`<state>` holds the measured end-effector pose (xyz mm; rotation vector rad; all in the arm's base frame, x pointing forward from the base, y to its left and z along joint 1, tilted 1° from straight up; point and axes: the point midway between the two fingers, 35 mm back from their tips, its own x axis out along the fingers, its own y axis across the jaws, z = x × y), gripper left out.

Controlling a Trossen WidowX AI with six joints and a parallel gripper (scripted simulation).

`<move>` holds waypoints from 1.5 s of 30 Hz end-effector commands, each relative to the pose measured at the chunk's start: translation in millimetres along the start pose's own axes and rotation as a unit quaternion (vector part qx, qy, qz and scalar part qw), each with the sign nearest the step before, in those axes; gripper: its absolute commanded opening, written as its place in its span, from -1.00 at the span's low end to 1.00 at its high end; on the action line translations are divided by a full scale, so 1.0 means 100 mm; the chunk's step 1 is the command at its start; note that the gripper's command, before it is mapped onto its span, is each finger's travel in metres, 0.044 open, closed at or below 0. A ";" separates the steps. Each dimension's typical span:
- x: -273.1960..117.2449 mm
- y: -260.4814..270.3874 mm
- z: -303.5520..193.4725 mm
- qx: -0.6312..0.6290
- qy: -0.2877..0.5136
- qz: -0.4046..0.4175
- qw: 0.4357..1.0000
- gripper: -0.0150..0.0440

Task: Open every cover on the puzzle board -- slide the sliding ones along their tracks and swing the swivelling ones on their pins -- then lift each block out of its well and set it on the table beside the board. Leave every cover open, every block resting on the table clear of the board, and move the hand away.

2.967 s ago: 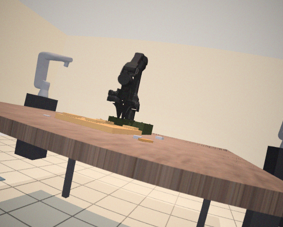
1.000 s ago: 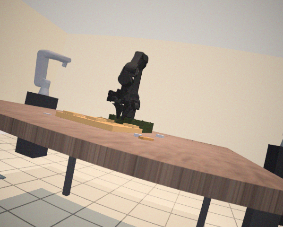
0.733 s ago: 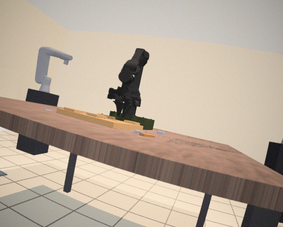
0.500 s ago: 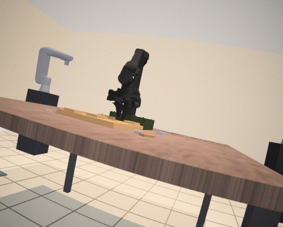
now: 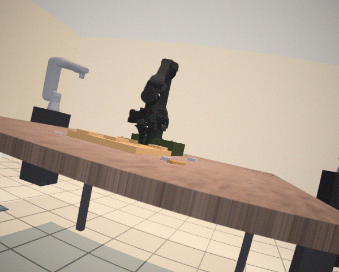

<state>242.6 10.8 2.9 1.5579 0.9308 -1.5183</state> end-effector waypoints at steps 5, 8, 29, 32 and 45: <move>0.07 -0.01 0.02 0.000 -0.005 -0.003 1.000 0.00; 0.09 -0.01 0.02 0.000 -0.005 -0.003 1.000 0.00; 0.10 0.01 0.00 0.000 0.001 0.002 1.000 -0.22; 0.10 0.01 0.00 0.000 0.001 0.002 1.000 -0.22; -0.04 0.01 -0.01 0.000 -0.001 0.000 1.000 -0.22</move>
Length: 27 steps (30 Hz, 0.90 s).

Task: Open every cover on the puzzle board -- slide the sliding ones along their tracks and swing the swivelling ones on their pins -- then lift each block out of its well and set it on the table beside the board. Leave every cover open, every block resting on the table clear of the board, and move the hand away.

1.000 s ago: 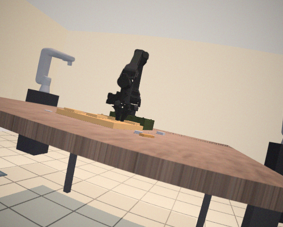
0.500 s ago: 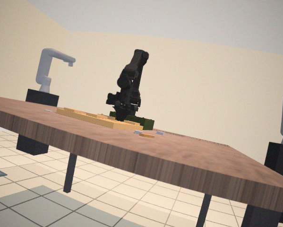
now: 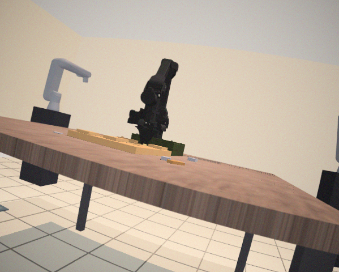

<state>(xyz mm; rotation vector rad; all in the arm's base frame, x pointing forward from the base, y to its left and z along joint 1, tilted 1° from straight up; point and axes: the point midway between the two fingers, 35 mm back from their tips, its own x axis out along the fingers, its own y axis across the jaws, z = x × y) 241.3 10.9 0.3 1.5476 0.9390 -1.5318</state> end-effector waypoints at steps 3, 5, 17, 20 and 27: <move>-0.11 0.03 -0.01 0.000 0.002 0.006 1.000 -0.22; -0.13 0.03 -0.01 0.000 0.002 0.006 1.000 -0.22; -0.29 0.02 -0.01 0.000 0.000 0.004 1.000 -0.22; -0.33 0.02 -0.01 0.000 0.000 0.004 1.000 -0.22; -0.40 0.01 -0.01 0.000 -0.001 0.003 1.000 -0.22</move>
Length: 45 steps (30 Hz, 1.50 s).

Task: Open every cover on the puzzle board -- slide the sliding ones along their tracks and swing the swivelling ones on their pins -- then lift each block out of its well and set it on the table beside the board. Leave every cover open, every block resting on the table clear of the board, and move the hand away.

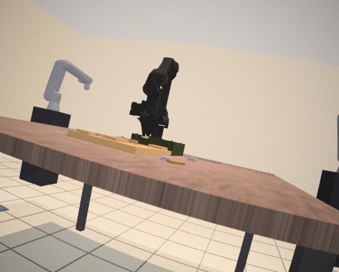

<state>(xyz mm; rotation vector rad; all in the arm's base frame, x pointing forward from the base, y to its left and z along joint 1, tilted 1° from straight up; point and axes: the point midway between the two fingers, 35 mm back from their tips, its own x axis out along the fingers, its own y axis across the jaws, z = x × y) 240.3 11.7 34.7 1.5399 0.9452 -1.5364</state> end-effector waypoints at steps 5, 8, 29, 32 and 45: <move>-0.18 0.03 -0.01 0.002 0.001 0.007 1.000 -0.22; -0.26 0.03 -0.01 0.002 0.001 0.007 1.000 -0.22; -0.57 0.10 -0.27 0.002 0.002 0.007 1.000 -0.22; -0.59 0.13 -0.38 0.002 0.002 0.007 1.000 -0.22; -0.62 0.19 -0.84 0.002 0.004 0.007 1.000 -0.22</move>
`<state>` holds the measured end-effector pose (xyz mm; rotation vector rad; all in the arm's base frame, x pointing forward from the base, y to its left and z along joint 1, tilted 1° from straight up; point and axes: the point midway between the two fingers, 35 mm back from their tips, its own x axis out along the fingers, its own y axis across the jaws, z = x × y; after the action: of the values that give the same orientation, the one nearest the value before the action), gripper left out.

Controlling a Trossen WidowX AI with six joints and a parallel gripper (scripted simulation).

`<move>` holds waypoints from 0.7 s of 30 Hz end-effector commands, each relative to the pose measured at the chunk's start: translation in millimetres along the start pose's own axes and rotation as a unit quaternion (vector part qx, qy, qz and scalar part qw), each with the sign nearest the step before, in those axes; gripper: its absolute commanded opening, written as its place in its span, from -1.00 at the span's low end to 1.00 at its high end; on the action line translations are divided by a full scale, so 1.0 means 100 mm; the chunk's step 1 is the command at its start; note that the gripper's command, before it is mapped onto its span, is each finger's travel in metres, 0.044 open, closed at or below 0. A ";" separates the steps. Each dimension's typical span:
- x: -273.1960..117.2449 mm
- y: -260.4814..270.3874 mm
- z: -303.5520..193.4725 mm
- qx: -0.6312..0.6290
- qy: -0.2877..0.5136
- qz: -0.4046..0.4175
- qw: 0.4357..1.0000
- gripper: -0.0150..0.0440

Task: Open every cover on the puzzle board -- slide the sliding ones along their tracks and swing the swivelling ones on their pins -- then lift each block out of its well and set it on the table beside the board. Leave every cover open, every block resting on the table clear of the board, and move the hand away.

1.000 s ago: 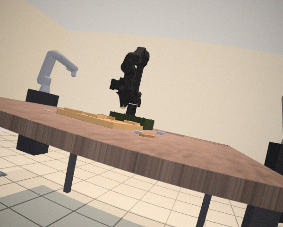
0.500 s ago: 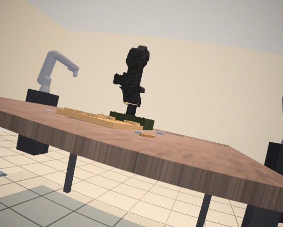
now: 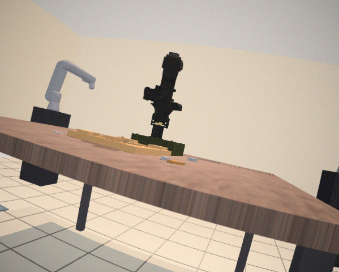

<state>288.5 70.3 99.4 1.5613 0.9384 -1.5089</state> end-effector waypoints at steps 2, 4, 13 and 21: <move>0.03 0.02 -0.17 0.003 -0.005 -0.003 1.000 -0.22; 0.03 0.02 -0.25 0.003 -0.005 -0.003 1.000 -0.22; 0.04 0.00 -0.58 0.003 -0.004 -0.003 1.000 -0.22; 0.06 -0.06 -0.89 0.003 -0.002 -0.003 1.000 -0.22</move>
<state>319.4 142.5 99.3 1.5667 0.9439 -1.5061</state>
